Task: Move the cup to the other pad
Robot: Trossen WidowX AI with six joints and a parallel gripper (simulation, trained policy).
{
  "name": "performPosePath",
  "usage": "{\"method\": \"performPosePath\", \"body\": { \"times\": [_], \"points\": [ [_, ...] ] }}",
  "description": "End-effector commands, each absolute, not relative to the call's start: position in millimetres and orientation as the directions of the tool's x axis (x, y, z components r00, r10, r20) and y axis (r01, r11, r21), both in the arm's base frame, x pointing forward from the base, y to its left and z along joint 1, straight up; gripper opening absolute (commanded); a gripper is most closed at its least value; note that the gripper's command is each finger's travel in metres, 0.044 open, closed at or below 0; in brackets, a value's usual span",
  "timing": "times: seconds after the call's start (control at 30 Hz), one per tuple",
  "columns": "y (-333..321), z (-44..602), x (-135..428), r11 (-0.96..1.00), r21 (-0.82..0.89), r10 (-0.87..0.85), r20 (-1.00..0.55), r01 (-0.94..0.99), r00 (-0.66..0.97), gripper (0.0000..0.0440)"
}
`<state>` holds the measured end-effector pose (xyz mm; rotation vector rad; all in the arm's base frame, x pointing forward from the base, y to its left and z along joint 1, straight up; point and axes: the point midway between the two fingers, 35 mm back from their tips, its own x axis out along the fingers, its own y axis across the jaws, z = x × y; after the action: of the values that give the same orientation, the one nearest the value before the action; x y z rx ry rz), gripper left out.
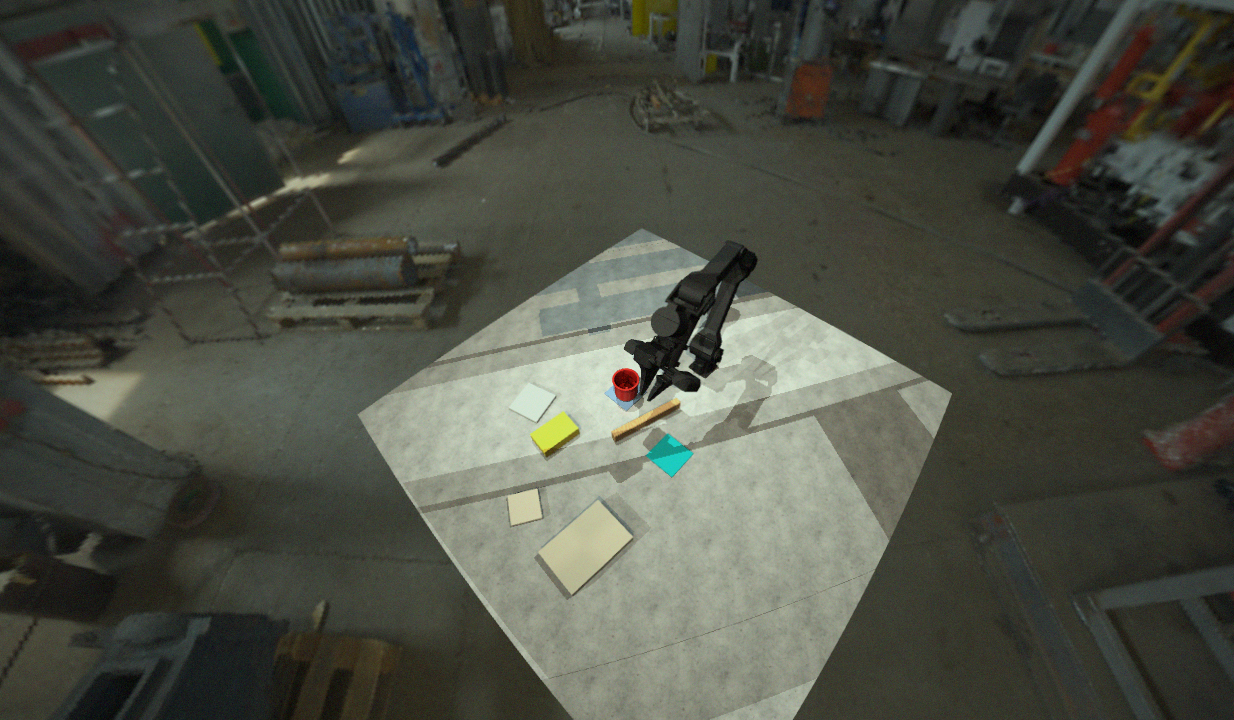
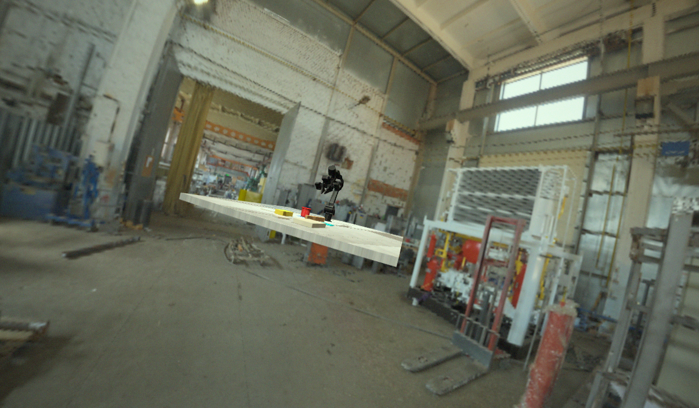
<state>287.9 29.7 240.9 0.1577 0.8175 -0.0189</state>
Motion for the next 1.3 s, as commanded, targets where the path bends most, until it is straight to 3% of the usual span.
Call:
{"method": "performPosePath", "body": {
  "times": [0.0, 0.63, 1.27],
  "points": [
    [29.4, 239.4, 285.4, 0.988, 0.124, 0.039, -0.766, 0.089, 0.641, 0.0108],
    [15.5, 217.3, 260.3, 0.996, 0.01, -0.024, -0.932, 0.091, 0.362, 0.0106],
    [-11.1, 191.8, 244.2, 0.996, -0.071, -0.076, -0.992, 0.048, 0.103, 0.0125]
  ]
}}
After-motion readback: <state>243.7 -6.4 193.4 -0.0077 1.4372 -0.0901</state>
